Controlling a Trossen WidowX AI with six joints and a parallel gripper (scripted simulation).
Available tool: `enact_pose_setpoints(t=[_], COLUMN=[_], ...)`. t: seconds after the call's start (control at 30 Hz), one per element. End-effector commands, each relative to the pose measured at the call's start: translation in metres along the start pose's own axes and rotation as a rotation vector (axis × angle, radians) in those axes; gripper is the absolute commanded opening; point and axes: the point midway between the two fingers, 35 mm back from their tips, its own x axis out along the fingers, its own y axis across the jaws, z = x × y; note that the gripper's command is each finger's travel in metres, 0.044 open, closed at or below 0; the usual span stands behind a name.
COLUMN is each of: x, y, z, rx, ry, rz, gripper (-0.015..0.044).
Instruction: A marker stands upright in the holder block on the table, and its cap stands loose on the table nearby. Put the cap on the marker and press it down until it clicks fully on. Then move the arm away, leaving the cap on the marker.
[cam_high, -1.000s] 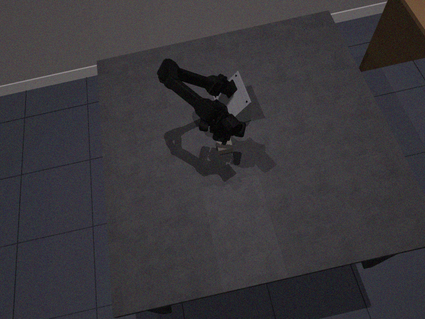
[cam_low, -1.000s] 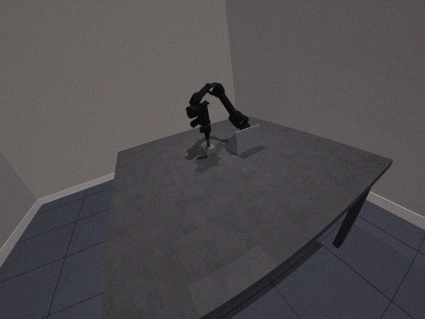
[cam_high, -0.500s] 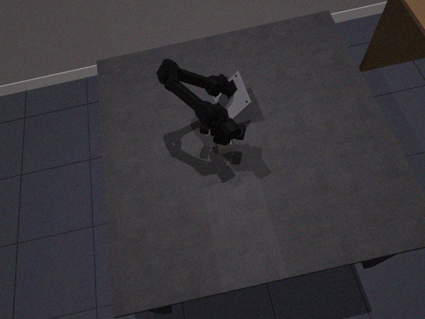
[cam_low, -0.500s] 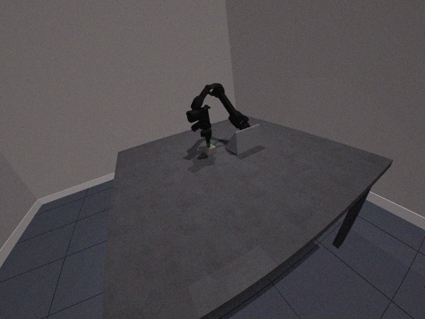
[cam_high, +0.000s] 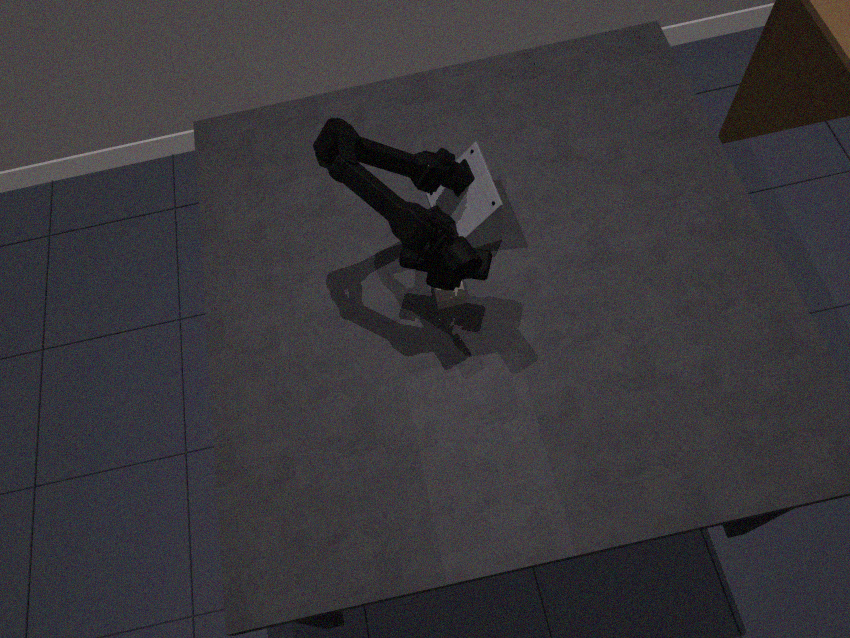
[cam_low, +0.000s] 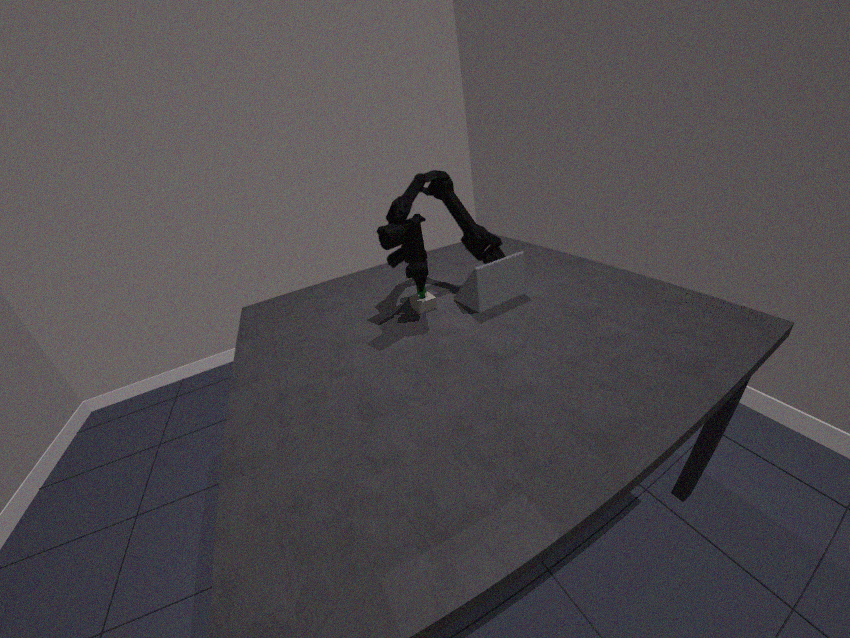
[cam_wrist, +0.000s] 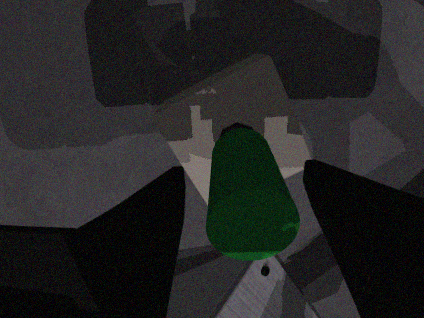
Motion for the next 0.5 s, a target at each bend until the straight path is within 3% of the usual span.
enact_pose_setpoints(t=[0.0, 0.13, 0.23, 0.37, 0.47], x=[0.0, 0.0, -0.01, -0.065, -0.075], y=[0.0, 0.0, 0.001, 0.002, 0.001], z=[0.0, 0.0, 0.001, 0.0, 0.0], rx=[0.0, 0.0, 0.0, -0.002, -0.001], ry=[0.0, 0.0, 0.001, 0.003, 0.002], rz=[0.0, 0.0, 0.002, 0.004, 0.001], gripper=[0.0341, 0.044, 0.044, 0.044, 0.044])
